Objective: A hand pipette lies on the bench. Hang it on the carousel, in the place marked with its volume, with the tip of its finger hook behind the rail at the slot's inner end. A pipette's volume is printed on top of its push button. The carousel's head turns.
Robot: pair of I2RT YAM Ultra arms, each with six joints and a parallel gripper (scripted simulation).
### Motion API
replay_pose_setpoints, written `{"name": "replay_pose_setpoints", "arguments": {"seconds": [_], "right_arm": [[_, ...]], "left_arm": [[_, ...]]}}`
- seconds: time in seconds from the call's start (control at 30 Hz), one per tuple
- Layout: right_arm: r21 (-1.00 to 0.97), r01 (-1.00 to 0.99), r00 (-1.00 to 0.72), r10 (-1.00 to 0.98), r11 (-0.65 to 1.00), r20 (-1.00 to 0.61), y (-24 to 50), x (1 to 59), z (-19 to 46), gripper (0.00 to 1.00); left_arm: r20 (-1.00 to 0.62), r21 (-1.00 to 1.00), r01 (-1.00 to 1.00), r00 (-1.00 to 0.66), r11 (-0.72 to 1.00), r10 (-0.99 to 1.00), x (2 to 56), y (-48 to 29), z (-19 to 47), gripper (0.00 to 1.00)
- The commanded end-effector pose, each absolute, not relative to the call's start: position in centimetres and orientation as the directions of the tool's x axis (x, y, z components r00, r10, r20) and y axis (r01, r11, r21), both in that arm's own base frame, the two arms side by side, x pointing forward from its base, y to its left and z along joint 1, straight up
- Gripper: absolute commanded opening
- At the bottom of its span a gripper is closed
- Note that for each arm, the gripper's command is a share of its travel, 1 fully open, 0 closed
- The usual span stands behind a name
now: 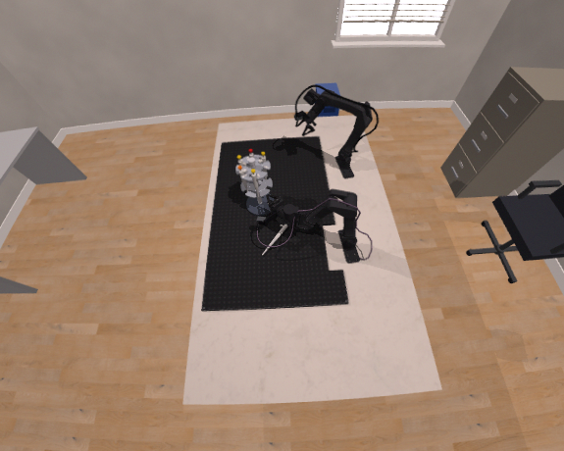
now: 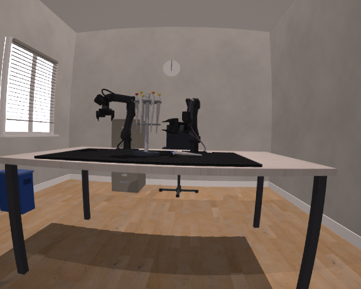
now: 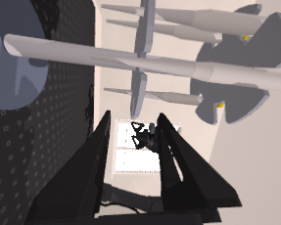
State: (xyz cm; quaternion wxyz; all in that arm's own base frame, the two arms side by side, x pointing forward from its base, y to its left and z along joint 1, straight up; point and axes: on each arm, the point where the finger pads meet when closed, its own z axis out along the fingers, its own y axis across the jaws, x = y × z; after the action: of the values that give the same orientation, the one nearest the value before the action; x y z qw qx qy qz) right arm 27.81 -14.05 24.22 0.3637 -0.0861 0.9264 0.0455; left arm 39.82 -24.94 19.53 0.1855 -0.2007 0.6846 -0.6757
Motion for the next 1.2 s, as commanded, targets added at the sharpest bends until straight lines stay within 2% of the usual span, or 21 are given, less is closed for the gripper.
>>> {"name": "replay_pose_setpoints", "arguments": {"seconds": [0.0,0.63,0.67,1.03,1.1,1.17], "right_arm": [[-0.009,-0.198,-0.687,-0.145,0.980,-0.712,-14.4,28.2,25.3,1.00],[-0.009,-0.198,-0.687,-0.145,0.980,-0.712,-14.4,28.2,25.3,1.00],[-0.009,-0.198,-0.687,-0.145,0.980,-0.712,-14.4,28.2,25.3,1.00],[-0.009,-0.198,-0.687,-0.145,0.980,-0.712,-14.4,28.2,25.3,1.00],[-0.009,-0.198,-0.687,-0.145,0.980,-0.712,-14.4,28.2,25.3,1.00],[-0.009,-0.198,-0.687,-0.145,0.980,-0.712,-14.4,28.2,25.3,1.00]], "left_arm": [[-0.021,-1.000,0.027,-0.859,-0.004,-0.512,39.0,-24.4,21.0,0.49],[-0.022,-1.000,0.027,-0.859,-0.002,-0.512,36.7,-20.6,20.9,0.49],[-0.047,-0.999,0.034,-0.860,0.035,-0.508,36.8,-19.9,21.2,1.00],[-0.362,-0.897,0.195,-0.840,0.397,-0.404,35.3,-12.2,23.4,1.00],[-0.362,-0.897,0.195,-0.840,0.397,-0.404,35.3,-12.2,23.4,1.00],[-0.412,-0.858,0.211,-0.827,0.469,-0.381,35.1,-10.6,23.5,1.00]]}}
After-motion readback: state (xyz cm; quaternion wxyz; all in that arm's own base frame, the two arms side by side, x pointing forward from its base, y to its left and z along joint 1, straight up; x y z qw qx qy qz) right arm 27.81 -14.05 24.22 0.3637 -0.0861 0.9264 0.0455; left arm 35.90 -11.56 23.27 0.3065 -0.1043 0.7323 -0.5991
